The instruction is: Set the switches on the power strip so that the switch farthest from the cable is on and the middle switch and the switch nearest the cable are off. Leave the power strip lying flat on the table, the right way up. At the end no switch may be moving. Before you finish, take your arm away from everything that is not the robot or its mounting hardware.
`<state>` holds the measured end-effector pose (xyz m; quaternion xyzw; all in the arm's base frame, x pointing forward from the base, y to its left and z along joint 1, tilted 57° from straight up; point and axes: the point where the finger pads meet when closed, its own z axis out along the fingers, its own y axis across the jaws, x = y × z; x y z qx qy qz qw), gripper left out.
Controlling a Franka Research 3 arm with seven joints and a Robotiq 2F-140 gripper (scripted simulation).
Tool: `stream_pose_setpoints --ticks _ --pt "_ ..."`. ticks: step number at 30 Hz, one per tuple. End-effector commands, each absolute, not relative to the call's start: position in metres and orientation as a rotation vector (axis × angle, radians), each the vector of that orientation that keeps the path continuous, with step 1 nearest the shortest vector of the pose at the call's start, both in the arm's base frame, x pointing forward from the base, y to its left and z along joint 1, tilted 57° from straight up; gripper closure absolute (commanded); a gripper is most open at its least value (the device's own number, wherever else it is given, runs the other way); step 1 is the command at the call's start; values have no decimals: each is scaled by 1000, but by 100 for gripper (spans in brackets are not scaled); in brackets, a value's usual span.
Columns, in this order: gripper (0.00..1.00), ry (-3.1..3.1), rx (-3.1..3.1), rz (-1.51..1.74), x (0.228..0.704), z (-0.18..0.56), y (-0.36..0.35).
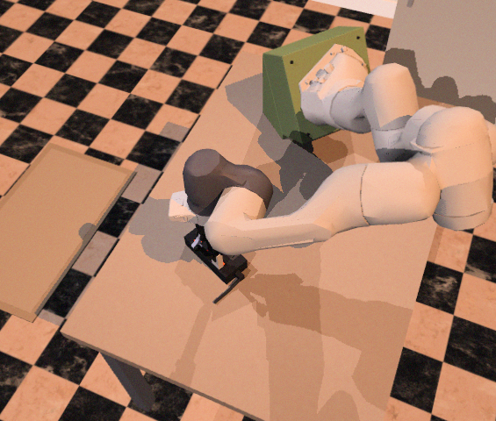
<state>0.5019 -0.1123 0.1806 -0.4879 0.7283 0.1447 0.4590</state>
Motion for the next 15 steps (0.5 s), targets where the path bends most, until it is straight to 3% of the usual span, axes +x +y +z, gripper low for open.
stream_pose_setpoints --ticks 1,15 --pt "100 1793 -1203 353 503 178 -110" --pt "100 1793 -1203 353 506 176 -107"
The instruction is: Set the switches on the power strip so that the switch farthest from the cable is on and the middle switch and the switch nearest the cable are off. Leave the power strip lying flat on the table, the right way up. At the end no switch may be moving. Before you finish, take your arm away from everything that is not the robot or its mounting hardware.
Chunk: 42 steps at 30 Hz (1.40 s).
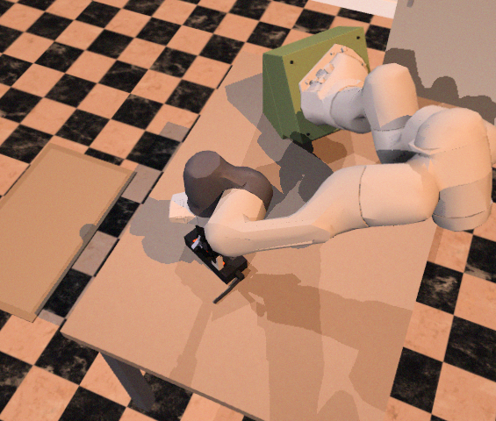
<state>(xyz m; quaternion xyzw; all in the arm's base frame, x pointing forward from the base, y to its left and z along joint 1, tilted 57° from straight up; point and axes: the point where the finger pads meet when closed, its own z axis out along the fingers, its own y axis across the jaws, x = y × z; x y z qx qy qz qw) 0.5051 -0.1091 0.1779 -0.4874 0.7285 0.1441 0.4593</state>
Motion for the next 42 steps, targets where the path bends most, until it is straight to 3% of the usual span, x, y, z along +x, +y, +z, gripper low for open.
stream_pose_setpoints --ticks 1,42 --pt "100 1793 -1203 353 506 176 -107" --pt "100 1793 -1203 353 484 197 -134"
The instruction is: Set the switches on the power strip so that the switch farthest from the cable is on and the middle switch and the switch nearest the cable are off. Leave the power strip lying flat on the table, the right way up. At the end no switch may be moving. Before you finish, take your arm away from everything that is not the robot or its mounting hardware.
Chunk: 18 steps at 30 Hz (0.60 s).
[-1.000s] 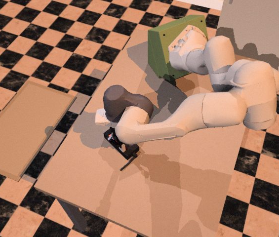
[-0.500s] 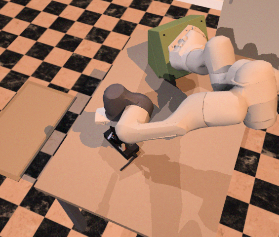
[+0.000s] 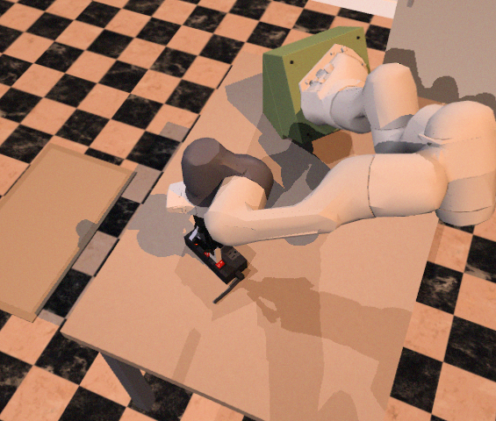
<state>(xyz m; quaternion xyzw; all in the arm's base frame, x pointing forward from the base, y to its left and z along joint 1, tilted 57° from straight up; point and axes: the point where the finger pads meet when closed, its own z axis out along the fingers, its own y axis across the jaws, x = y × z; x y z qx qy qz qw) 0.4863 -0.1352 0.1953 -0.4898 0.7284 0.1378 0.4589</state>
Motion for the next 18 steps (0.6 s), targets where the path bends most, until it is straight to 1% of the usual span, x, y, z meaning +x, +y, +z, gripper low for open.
stream_pose_setpoints --ticks 1,17,18 --pt "100 1793 -1203 353 484 197 -134" --pt "100 1793 -1203 353 484 197 -134" --pt "0 1793 -1203 353 484 198 -134"
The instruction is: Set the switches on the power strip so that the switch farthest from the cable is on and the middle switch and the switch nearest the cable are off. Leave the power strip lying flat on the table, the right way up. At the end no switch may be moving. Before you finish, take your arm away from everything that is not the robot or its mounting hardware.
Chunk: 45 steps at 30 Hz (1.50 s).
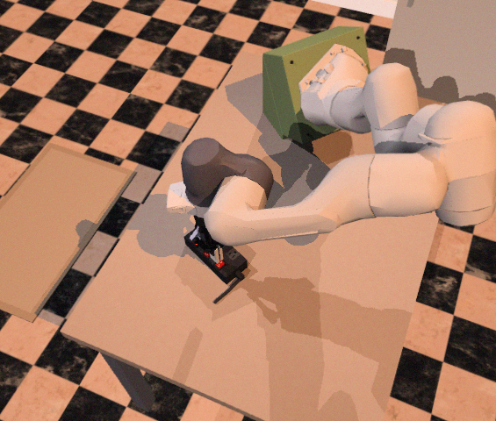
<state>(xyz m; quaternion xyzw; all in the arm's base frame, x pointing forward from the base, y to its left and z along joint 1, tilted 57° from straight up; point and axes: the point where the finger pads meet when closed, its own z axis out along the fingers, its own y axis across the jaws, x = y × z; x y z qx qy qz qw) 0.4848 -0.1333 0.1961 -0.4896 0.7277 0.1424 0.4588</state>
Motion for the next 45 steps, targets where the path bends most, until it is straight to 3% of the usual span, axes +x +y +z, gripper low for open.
stream_pose_setpoints --ticks 1,22,45 --pt "0 1793 -1203 353 484 198 -134" --pt "0 1793 -1203 353 447 236 -181" --pt "0 1793 -1203 353 440 243 -189"
